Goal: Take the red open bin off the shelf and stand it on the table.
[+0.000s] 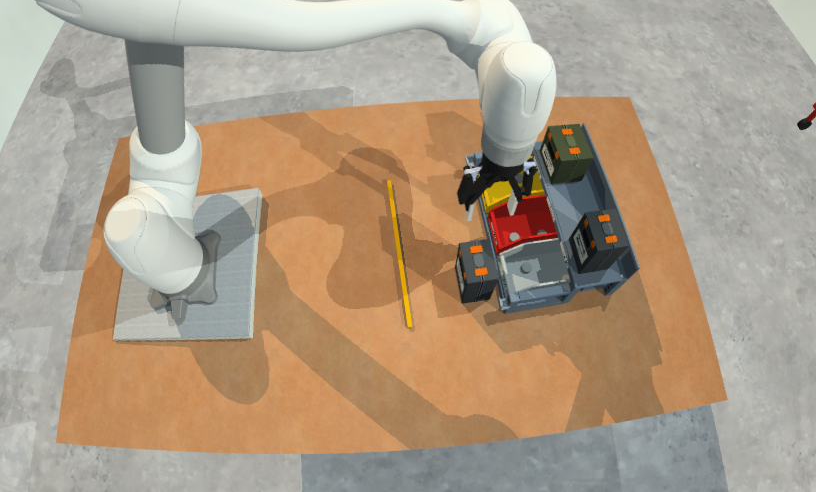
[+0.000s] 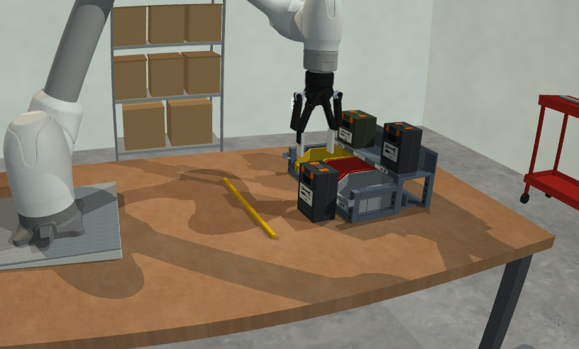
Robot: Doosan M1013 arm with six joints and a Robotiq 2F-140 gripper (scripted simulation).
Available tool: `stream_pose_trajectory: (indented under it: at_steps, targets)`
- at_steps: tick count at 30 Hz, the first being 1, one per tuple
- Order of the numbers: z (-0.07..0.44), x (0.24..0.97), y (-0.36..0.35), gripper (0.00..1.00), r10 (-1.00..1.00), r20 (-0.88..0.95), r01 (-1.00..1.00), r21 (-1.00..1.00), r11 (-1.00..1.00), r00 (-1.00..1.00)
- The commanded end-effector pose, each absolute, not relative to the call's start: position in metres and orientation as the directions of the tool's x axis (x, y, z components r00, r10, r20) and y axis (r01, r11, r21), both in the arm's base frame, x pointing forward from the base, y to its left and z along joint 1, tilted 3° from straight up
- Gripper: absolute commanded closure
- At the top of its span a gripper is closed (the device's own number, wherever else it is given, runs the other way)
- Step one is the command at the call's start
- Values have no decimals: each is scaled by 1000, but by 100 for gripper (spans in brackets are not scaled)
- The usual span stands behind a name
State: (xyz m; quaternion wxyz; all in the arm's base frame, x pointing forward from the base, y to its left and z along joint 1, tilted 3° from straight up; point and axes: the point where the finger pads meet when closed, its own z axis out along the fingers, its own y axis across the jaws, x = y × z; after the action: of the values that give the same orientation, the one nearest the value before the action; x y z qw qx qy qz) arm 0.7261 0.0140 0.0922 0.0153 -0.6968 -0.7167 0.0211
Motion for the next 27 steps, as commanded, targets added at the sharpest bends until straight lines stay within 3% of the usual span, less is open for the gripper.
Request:
stream_pose_trajectory:
  at_steps: [1,8,13,27]
  targets:
    - [92,732,14,43,1000,-8,998,-52,29,-29]
    - [92,732,14,43,1000,-8,998,-52,29,-29]
    - [89,774,16,43,1000,-8,998,-52,29,-29]
    - [89,770,15,43,1000,-8,998,-52,29,-29]
